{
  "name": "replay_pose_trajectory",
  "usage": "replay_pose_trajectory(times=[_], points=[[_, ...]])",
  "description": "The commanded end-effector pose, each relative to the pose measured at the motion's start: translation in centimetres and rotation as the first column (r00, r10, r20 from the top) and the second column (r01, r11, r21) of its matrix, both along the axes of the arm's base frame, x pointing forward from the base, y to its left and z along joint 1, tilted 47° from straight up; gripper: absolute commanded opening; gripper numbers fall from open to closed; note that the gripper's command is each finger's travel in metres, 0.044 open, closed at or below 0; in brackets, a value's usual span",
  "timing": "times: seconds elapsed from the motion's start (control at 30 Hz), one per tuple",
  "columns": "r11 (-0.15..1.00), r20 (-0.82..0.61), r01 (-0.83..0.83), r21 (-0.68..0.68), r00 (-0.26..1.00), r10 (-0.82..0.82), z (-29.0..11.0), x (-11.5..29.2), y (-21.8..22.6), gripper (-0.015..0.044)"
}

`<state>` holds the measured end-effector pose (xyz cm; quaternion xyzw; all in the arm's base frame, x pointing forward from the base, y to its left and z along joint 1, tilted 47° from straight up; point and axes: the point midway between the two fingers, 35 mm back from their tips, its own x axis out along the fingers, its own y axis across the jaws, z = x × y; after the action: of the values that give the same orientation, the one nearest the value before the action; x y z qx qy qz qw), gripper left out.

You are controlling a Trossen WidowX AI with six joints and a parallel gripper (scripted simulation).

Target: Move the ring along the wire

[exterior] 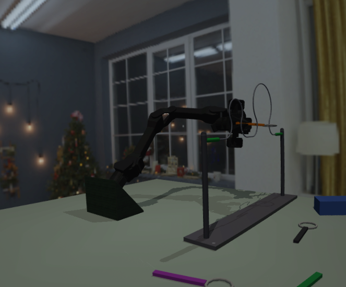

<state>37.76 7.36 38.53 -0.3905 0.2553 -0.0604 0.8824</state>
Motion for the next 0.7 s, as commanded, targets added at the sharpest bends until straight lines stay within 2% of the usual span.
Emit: replay_pose_trajectory(times=[0.0,0.67], points=[[0.999,0.012,0.005,-0.035,1.000,-0.004,0.9,-0.1,-0.7,-0.0150],[0.970,0.004,-0.010,-0.242,1.000,0.011,3.7,0.1,-2.5,-0.0150]])
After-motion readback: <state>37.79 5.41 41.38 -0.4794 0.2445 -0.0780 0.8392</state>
